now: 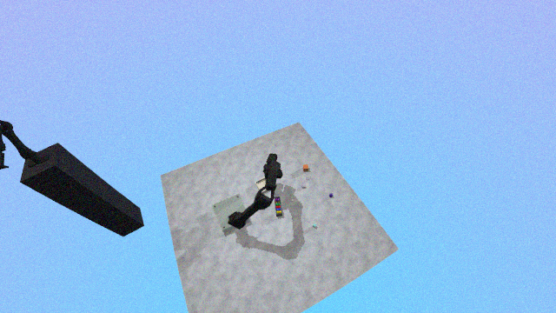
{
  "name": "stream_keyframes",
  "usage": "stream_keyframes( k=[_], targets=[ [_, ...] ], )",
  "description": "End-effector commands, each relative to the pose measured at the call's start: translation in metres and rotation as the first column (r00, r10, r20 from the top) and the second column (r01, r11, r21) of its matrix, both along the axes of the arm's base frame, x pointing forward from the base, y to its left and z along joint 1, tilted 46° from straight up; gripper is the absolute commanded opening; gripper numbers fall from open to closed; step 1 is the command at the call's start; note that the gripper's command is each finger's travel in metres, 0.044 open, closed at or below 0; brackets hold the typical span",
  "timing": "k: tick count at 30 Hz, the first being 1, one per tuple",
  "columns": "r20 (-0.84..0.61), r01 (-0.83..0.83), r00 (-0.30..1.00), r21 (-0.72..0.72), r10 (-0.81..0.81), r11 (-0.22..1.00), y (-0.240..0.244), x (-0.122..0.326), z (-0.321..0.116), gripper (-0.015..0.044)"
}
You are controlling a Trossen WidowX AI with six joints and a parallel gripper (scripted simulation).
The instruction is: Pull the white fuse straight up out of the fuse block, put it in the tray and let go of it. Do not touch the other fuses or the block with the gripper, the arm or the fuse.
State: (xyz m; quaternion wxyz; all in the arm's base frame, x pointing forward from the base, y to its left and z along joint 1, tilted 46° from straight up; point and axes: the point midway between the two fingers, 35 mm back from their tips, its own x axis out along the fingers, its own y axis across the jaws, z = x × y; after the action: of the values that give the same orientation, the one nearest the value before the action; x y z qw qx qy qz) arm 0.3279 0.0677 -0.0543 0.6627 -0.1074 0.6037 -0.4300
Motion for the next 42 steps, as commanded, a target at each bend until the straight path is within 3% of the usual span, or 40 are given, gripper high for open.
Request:
stream_keyframes(
  k=[1,11,40,42],
  targets=[
    [-0.003,0.008,1.0,0.0,-0.008,1.0,0.015,-0.003,-0.018,0.0],
    [-0.002,0.01,1.0,-0.004,-0.01,1.0,0.036,-0.008,-0.042,0.0],
    [-0.002,0.01,1.0,-0.006,-0.01,1.0,0.007,-0.012,-0.07,0.0],
    [0.002,0.015,1.0,-0.001,-0.015,1.0,0.01,-0.011,-0.069,0.0053]
  ],
)
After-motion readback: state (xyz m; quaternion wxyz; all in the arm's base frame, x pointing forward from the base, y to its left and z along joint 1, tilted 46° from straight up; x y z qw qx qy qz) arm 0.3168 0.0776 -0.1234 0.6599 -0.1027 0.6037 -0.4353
